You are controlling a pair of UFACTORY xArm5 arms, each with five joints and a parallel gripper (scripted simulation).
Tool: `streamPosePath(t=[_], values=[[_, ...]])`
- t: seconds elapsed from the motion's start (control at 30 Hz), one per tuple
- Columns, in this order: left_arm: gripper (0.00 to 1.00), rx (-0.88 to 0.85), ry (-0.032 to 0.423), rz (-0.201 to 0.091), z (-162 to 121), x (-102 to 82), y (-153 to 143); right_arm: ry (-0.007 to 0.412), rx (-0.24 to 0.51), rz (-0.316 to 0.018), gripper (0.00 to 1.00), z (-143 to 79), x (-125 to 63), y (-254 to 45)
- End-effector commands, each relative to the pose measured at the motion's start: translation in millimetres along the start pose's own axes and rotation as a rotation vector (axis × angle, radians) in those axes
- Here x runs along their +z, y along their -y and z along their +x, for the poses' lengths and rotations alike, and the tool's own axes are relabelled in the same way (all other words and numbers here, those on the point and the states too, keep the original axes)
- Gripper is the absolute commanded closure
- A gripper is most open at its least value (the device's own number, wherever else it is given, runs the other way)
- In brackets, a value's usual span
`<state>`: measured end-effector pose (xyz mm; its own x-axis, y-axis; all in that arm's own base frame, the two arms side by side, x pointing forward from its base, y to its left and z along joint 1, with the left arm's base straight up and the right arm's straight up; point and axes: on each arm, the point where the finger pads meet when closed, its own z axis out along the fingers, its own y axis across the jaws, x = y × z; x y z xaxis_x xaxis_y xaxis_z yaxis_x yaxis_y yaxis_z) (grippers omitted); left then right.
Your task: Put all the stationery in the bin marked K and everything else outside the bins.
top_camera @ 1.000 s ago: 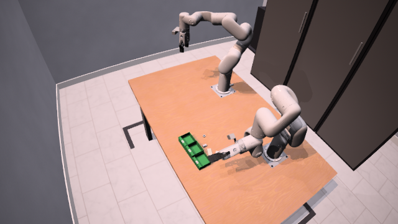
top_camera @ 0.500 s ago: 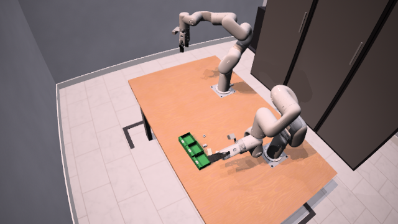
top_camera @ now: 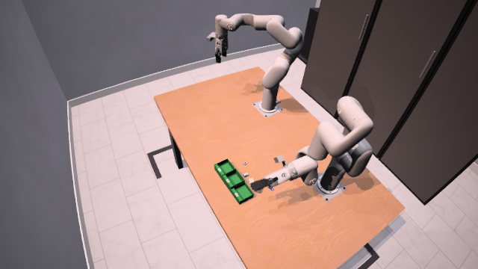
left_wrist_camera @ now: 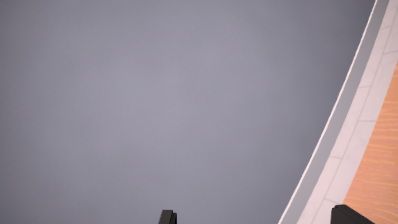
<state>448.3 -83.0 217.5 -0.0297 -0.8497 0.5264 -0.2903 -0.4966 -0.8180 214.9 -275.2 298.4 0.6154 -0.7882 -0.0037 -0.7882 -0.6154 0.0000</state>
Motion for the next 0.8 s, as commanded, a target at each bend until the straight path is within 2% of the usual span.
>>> streamPosePath(t=[0.0,0.03,0.1,0.13,0.17,0.2,0.23,0.3,0.37,0.4,0.43,0.47,0.77], values=[[0.00,-0.097,0.031,-0.082,4.8,8.0,-8.8,-0.004,0.000,0.000,0.00,0.7,-1.4,0.0],[0.00,-0.097,0.031,-0.082,4.7,15.3,-12.8,-0.004,0.000,0.000,0.00,0.7,-1.4,0.0],[0.00,-0.097,0.031,-0.082,4.6,16.2,-13.3,-0.004,0.000,0.000,0.00,0.7,-1.4,0.0],[0.00,-0.133,0.046,-0.113,7.1,21.8,-19.0,-0.004,0.000,0.000,0.00,0.7,-1.4,0.0],[0.00,-0.146,0.052,-0.125,7.4,22.5,-19.8,-0.004,0.000,0.000,0.00,0.7,-1.4,0.0],[0.00,-0.182,0.069,-0.156,10.2,27.5,-25.8,-0.004,0.000,0.000,0.00,0.7,-1.4,0.0],[0.00,-0.194,0.076,-0.167,10.3,27.8,-26.2,-0.004,0.000,0.000,0.00,0.7,-1.4,0.0],[0.00,-0.194,0.076,-0.167,10.3,27.8,-26.2,-0.004,0.000,0.000,0.00,0.7,-1.4,0.0],[0.00,-0.264,0.116,-0.226,16.6,35.6,-38.7,-0.004,0.000,0.000,0.00,0.7,-1.4,0.0],[0.00,-0.285,0.128,-0.243,16.6,35.6,-38.7,-0.004,0.000,0.000,0.00,0.7,-1.4,0.0],[0.00,-0.288,0.130,-0.246,16.6,35.6,-38.7,-0.004,0.000,0.000,0.00,0.7,-1.4,0.0],[0.00,-0.318,0.150,-0.270,19.9,38.1,-44.7,-0.004,0.000,0.000,0.00,0.7,-1.4,0.0],[0.00,-0.485,0.284,-0.401,33.5,38.0,-66.6,-0.004,0.000,0.000,0.00,0.7,-1.4,0.0]])
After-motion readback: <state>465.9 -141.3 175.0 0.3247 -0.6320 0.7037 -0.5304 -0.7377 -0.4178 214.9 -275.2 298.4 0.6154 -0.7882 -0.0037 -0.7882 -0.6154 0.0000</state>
